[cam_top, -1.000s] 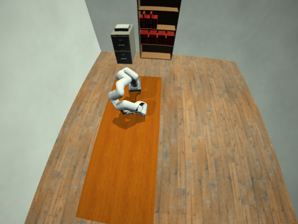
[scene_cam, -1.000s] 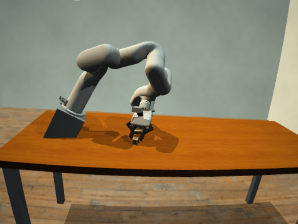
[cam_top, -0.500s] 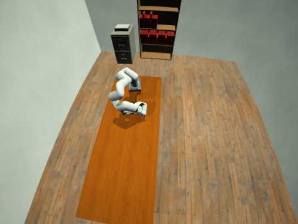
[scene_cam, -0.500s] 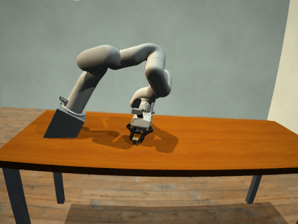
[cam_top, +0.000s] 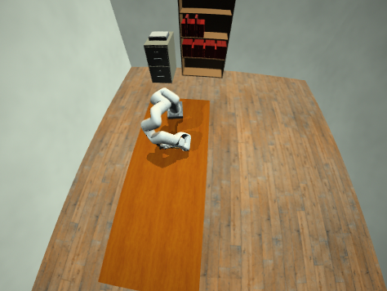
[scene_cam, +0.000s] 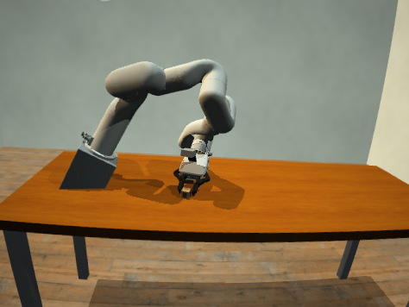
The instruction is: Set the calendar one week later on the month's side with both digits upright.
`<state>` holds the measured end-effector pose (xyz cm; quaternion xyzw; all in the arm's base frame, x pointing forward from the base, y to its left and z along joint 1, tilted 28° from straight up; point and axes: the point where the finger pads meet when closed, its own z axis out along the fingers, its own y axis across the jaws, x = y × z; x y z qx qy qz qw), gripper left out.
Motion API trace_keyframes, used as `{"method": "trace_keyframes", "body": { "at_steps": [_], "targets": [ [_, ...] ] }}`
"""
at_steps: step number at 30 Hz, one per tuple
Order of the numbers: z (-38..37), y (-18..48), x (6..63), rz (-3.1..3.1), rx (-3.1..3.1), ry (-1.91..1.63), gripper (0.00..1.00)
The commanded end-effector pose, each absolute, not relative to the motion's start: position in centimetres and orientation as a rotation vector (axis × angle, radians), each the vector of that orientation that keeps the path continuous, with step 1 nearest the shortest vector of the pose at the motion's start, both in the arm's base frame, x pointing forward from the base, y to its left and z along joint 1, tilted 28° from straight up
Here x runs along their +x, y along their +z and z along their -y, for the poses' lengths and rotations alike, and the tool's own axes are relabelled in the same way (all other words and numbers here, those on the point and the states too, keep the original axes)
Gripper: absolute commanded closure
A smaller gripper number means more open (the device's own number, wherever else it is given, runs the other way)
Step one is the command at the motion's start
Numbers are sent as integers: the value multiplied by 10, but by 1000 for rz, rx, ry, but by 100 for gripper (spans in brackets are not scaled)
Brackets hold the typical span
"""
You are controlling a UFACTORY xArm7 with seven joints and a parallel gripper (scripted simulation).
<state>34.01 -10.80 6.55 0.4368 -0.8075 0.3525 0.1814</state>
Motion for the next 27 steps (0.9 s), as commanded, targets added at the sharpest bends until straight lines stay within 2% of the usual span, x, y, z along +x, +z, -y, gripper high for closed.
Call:
{"method": "trace_keyframes", "body": {
  "at_steps": [1, 22, 23, 27],
  "targets": [
    [108, 66, 340, 2280, 1233, 997, 53],
    [108, 66, 340, 2280, 1233, 997, 53],
    [108, 66, 340, 2280, 1233, 997, 73],
    [108, 66, 340, 2280, 1233, 997, 73]
  ]
}}
